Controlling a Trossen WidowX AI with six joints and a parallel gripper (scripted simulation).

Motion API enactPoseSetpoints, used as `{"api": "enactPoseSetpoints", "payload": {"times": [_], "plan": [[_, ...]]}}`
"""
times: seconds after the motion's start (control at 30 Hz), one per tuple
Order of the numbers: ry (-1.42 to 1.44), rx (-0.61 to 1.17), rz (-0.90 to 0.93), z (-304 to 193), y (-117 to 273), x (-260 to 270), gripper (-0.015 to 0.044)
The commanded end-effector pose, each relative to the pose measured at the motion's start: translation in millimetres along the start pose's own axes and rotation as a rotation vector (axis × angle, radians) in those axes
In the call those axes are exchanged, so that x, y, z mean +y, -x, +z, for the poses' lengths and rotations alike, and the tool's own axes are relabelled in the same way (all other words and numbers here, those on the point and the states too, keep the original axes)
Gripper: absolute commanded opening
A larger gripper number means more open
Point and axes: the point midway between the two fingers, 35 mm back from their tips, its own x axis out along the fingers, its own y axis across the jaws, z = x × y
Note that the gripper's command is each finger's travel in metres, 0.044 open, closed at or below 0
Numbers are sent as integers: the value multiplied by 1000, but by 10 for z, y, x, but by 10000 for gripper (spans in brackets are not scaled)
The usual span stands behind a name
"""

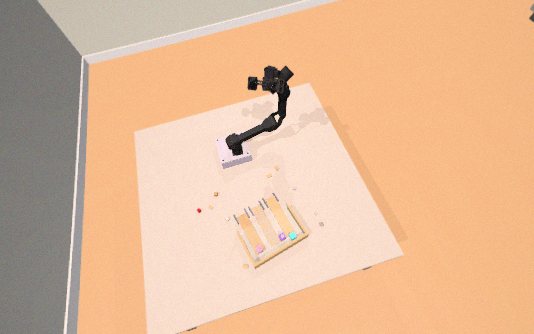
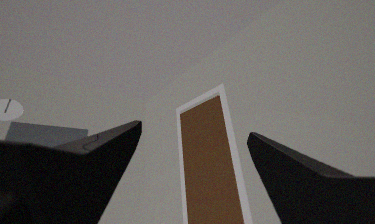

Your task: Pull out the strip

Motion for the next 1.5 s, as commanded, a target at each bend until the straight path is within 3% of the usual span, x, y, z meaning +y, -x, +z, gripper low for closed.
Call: {"api": "enactPoseSetpoints", "payload": {"times": [0.0, 0.33, 0.57, 0.8, 1.13, 1.47], "plan": [[-3, 4, 0, 2, -16, -24, 400], [-134, 234, 13, -327, -820, -1029, 400], [-189, 455, 68, -1110, -1349, -1445, 400], [-195, 678, 163, -2087, -1580, -1463, 400], [-127, 978, 367, -3452, -1296, -1040, 400], [22, 1228, 642, -4464, -361, -503, 400]]}}
